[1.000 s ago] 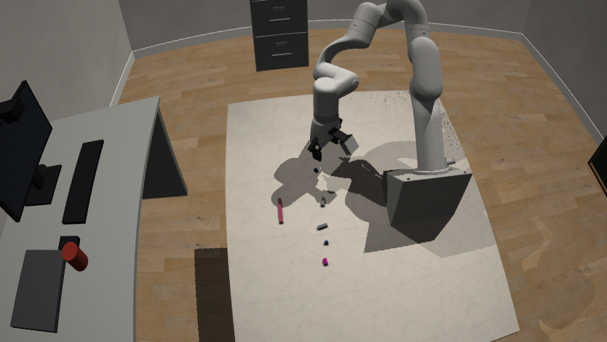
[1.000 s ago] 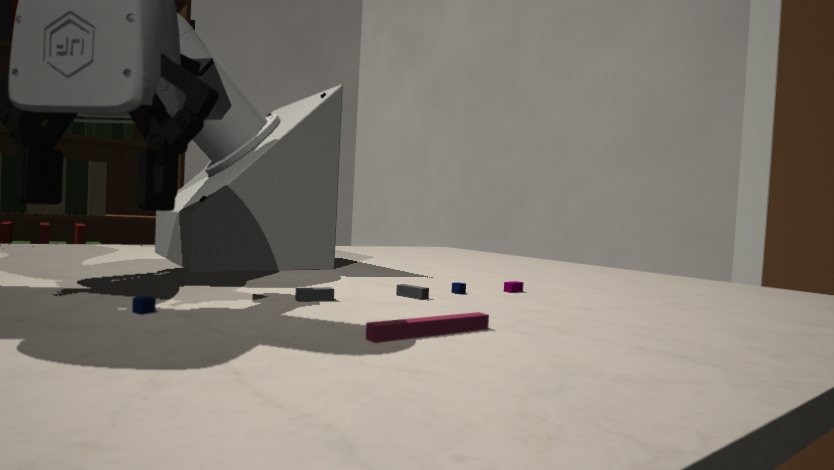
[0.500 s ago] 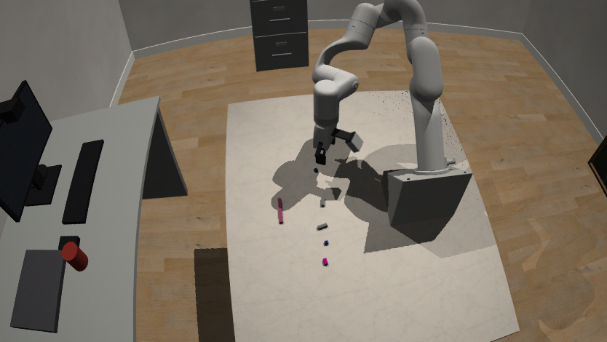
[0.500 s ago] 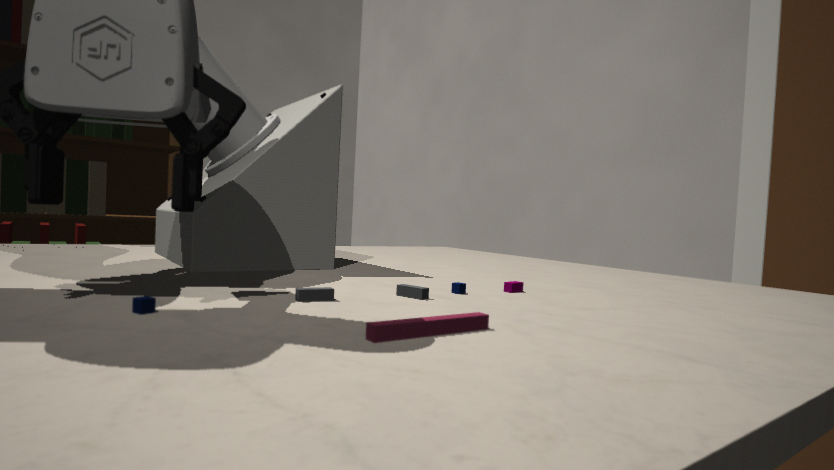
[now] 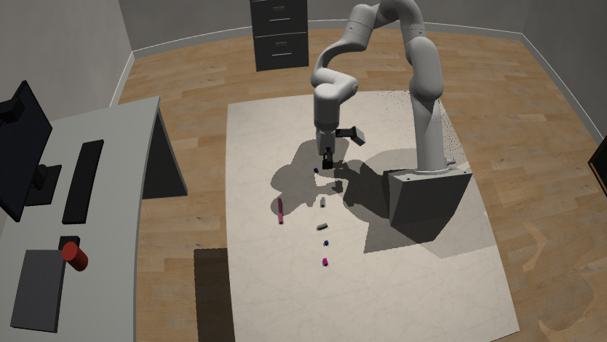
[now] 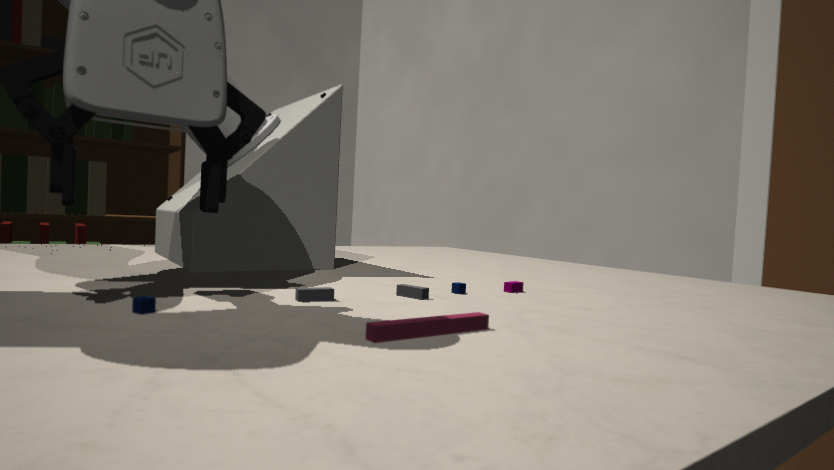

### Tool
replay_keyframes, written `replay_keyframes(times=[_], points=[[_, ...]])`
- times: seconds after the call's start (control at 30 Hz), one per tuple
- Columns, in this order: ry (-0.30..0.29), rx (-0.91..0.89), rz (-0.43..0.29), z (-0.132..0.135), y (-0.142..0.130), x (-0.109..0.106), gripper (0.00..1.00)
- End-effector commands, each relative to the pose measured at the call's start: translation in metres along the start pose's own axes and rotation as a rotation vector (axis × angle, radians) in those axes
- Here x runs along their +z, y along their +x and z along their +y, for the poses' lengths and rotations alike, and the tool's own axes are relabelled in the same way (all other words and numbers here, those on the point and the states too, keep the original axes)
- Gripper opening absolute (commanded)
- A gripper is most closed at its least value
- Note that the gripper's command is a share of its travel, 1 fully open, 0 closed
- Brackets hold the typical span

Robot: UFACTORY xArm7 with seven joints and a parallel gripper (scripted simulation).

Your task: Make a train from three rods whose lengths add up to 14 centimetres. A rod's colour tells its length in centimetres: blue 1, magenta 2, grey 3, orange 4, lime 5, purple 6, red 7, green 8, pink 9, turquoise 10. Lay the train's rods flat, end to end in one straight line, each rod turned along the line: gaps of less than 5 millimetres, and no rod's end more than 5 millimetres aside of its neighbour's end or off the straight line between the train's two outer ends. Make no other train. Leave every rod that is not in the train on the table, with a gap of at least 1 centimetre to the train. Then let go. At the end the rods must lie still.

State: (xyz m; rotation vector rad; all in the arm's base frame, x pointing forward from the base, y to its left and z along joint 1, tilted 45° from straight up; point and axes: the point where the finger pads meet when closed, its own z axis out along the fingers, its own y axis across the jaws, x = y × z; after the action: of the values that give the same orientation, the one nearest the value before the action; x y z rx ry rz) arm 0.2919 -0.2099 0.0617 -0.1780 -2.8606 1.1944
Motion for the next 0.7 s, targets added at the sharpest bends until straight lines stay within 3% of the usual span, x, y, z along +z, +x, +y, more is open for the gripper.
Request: replay_keyframes(times=[0.0, 0.67], points=[[-0.008, -0.167, 0.005, 0.006, -0.002, -0.001, 1.0], [-0.01, -0.752, 0.002, 0.028, -0.002, -0.001, 1.0]])
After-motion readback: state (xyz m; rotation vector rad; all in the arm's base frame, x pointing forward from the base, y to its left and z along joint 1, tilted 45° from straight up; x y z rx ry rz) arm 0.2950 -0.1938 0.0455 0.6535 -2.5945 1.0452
